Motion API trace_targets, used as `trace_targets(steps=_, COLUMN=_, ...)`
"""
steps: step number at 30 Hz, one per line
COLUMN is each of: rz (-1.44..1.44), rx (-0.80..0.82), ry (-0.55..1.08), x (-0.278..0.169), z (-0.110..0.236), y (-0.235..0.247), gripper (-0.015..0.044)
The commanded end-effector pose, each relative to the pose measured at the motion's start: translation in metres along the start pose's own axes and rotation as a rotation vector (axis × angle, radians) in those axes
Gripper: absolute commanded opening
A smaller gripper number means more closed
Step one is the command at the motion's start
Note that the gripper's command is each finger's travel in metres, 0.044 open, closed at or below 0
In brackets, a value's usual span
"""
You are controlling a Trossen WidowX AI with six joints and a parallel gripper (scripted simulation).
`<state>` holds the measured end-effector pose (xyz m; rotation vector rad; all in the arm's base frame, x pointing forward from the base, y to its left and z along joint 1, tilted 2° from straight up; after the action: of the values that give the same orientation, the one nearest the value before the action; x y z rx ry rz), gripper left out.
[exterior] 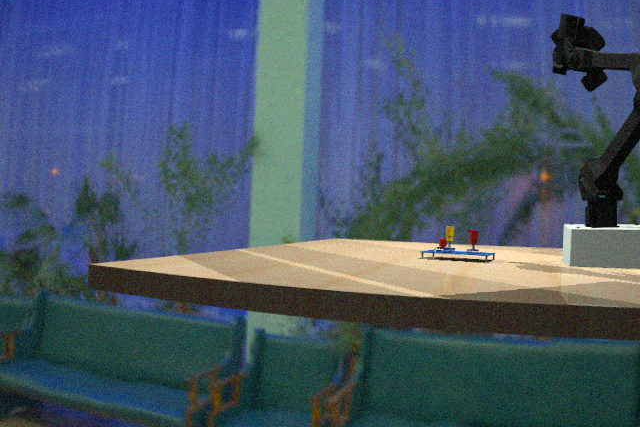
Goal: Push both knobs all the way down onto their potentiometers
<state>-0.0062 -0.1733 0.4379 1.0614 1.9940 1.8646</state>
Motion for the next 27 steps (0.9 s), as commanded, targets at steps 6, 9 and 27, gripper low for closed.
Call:
trace_targets(steps=6, rz=0.097, rx=0.017, ry=0.105, x=-0.024, z=0.001, y=0.001, gripper=0.0243)
trace_targets(steps=9, rz=0.164, rx=0.031, ry=0.176, x=-0.040, z=0.003, y=0.001, gripper=0.0164)
trace_targets(steps=27, rz=0.555, rx=0.143, ry=0.612, x=-0.135, z=0.035, y=-0.009, gripper=0.0000)
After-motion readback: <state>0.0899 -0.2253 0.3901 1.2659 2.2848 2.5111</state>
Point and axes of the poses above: the point midway between the two fingers, 35 mm back from their tips, its own z axis back along the fingers, its own y axis across the jaws, x = y × z, the point moved 6 cm from there along z, back along the fingers, and after that the axes turned 11 degrees about -z, right-handed, at the moved point
